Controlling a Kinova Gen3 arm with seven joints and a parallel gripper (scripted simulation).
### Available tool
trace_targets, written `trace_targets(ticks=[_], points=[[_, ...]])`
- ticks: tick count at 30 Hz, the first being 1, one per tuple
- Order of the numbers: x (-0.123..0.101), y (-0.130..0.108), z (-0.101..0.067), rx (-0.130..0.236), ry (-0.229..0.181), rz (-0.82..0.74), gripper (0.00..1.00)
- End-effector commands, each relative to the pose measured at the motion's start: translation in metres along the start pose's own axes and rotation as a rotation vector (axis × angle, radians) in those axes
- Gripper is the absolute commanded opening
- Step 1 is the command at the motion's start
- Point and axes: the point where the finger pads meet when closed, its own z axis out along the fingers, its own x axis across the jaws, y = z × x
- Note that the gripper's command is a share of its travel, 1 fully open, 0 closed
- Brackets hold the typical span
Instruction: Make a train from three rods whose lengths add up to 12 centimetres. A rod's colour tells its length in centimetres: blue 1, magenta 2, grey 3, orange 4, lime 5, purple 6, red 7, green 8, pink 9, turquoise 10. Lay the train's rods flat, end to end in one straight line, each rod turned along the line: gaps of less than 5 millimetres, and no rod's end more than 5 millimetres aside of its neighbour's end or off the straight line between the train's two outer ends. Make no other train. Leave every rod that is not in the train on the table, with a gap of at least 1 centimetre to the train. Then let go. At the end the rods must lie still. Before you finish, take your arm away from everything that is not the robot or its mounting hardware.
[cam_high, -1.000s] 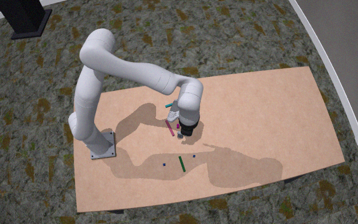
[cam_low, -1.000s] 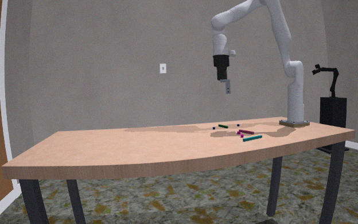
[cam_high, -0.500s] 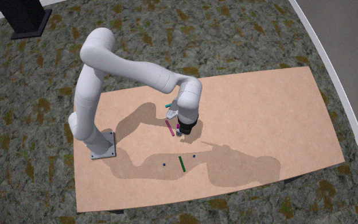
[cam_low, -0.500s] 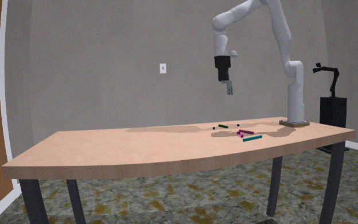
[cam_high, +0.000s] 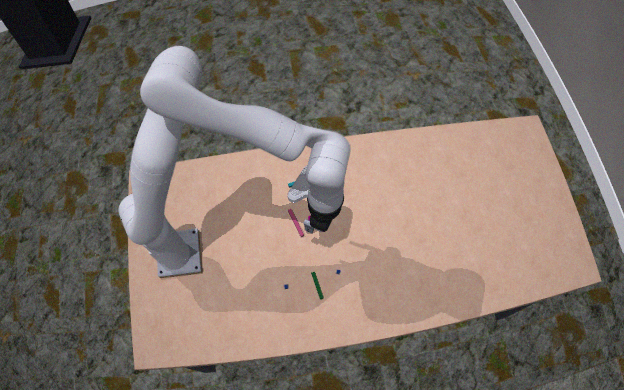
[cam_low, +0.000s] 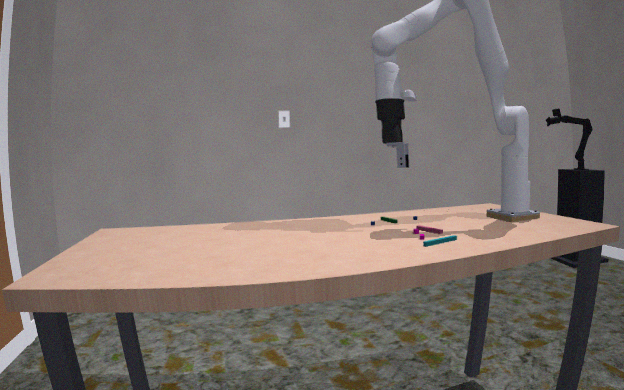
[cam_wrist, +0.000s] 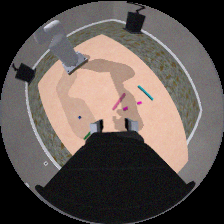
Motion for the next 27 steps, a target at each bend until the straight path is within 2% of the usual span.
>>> trace_targets(ticks=[1,27], points=[[0.002,-0.002,0.000,0.001,-0.001,-0.002,1.00],[0.014,-0.015,0.010,0.012,0.001,0.143,1.00]])
